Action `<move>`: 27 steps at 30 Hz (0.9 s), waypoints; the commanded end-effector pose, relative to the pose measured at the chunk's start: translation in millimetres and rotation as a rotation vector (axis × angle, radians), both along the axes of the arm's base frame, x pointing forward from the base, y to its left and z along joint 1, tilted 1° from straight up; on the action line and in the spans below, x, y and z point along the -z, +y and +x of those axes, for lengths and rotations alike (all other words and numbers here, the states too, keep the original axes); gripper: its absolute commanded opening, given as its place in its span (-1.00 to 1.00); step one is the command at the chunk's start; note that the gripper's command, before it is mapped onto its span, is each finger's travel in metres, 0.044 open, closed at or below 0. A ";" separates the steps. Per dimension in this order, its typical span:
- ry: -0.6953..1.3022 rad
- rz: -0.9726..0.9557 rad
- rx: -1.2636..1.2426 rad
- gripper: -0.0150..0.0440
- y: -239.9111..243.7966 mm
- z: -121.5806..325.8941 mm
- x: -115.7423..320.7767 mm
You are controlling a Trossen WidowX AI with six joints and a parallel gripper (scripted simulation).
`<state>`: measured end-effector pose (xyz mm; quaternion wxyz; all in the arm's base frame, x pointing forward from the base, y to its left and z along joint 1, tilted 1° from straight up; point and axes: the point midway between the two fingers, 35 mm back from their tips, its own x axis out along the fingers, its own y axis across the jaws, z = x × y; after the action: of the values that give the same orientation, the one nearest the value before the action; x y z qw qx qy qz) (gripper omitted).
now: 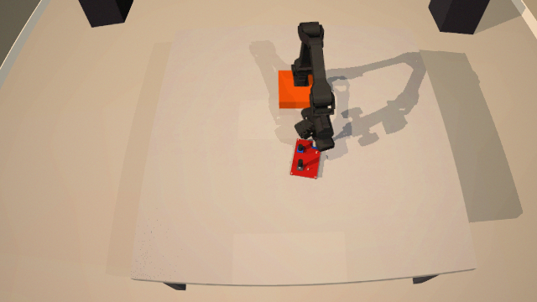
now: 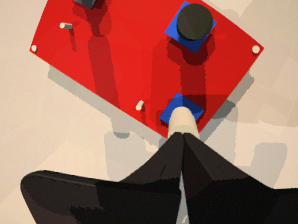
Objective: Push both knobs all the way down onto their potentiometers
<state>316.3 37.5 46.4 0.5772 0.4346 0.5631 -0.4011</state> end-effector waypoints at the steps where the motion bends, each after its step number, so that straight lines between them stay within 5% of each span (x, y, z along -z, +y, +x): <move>1: 0.020 -0.005 0.006 -0.49 0.3 2.3 16.8; 27: 0.019 -0.005 0.006 -0.49 -0.2 2.4 -9.3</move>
<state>318.3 37.6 54.8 0.5742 0.4316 0.5662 -0.4043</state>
